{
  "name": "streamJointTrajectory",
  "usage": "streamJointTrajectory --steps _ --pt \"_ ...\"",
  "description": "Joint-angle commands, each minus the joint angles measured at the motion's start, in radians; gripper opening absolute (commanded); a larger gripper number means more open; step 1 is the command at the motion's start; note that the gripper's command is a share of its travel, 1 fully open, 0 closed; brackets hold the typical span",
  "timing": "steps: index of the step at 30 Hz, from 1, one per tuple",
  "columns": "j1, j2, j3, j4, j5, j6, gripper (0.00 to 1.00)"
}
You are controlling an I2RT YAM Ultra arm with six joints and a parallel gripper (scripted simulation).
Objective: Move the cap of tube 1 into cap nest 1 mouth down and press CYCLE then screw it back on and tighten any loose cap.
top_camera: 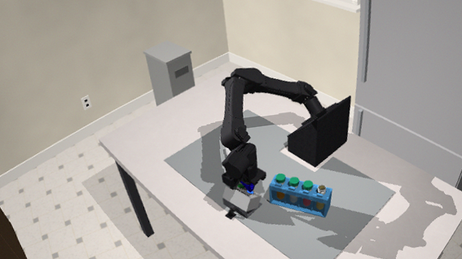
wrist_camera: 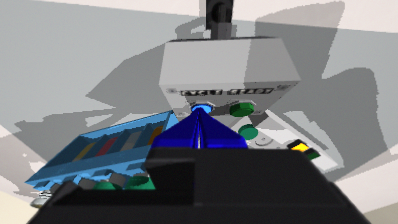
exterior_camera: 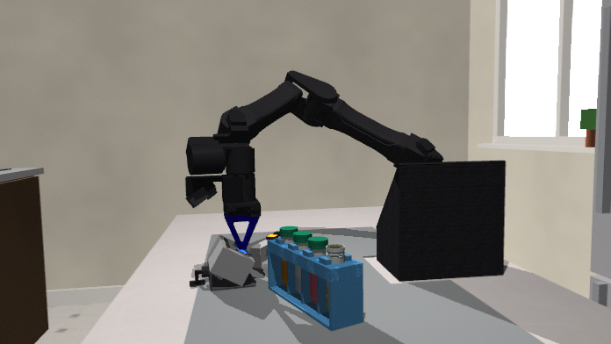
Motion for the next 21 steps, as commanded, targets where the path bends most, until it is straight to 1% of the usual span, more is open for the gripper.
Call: streamJointTrajectory --steps 1,10,21 --pt "0.005 -0.003 0.001 0.001 0.001 -0.001 0.0" --pt "0.01 -0.005 0.006 -0.011 0.0 0.006 0.0" --pt "0.062 -0.02 0.078 -0.146 -0.014 0.075 0.0"
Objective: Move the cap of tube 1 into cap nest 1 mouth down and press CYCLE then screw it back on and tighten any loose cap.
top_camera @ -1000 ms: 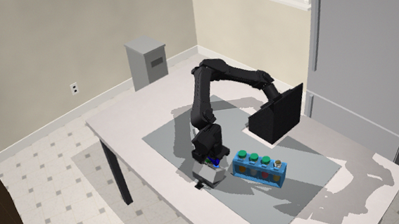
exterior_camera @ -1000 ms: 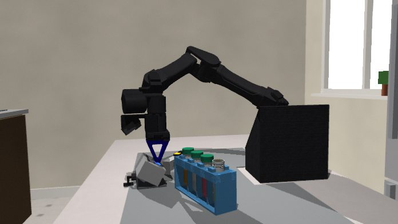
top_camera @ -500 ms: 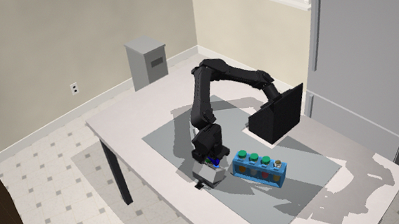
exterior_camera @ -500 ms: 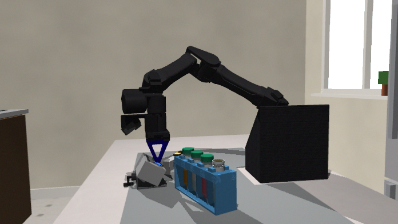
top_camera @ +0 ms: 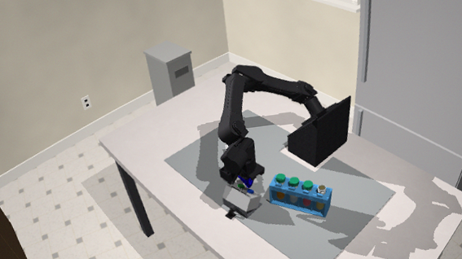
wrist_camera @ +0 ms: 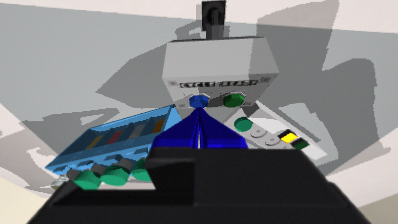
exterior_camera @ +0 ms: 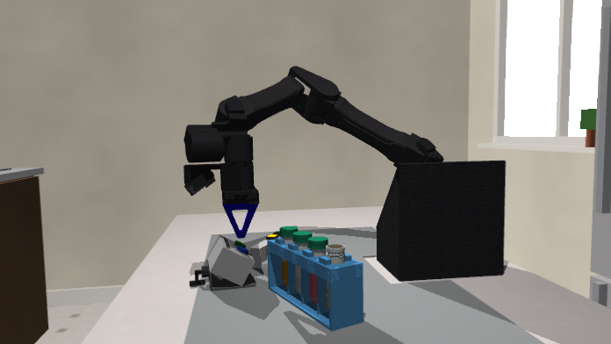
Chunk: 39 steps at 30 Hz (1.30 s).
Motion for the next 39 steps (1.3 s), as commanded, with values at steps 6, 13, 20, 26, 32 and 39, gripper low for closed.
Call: streamJointTrajectory --steps 6,13,20,26,32,39 --pt "0.034 -0.009 0.019 -0.046 -0.003 0.024 0.0" --pt "-0.001 -0.095 -0.082 0.002 0.007 0.227 1.0" --pt "-0.065 -0.229 -0.222 0.068 0.021 0.482 1.0" --pt "-0.121 -0.329 -0.311 0.111 0.03 0.405 1.0" --pt "-0.21 -0.469 -0.411 0.163 0.037 0.277 1.0" --pt "-0.308 -0.594 -0.474 0.202 0.037 0.137 1.0"
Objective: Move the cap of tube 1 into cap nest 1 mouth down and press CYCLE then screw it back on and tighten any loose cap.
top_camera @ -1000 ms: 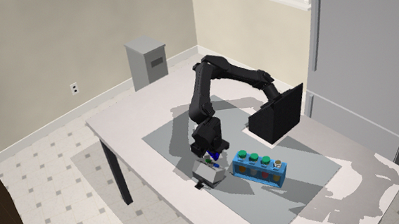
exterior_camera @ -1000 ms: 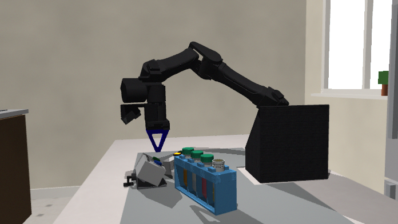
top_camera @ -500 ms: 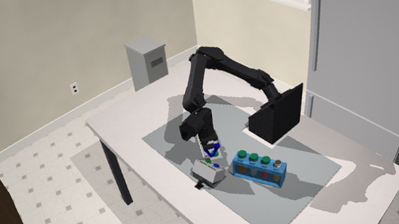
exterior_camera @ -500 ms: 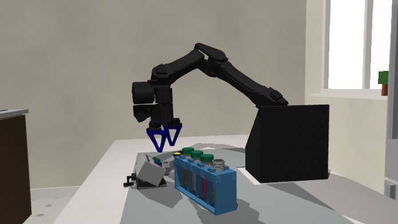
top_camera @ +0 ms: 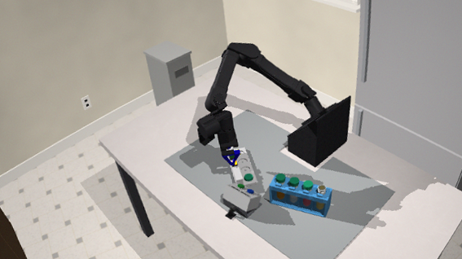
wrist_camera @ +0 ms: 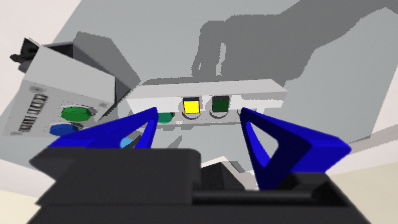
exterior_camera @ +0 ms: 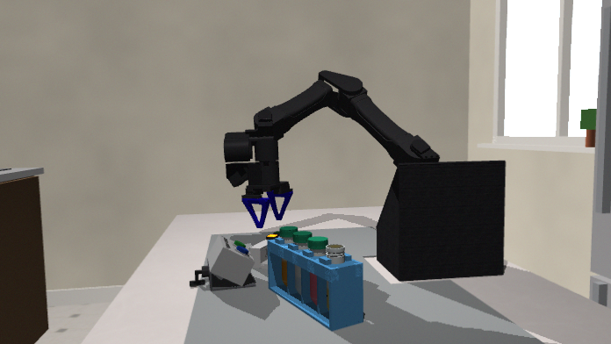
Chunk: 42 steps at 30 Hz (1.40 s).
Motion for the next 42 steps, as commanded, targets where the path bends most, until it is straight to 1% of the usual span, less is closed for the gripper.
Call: streamJointTrajectory --steps 1,2,42 --pt "0.008 -0.016 -0.003 0.022 0.0 -0.071 1.0" --pt "-0.005 -0.032 -0.009 0.026 -0.001 -0.091 1.0" --pt "-0.005 -0.032 -0.009 0.026 -0.001 -0.091 1.0"
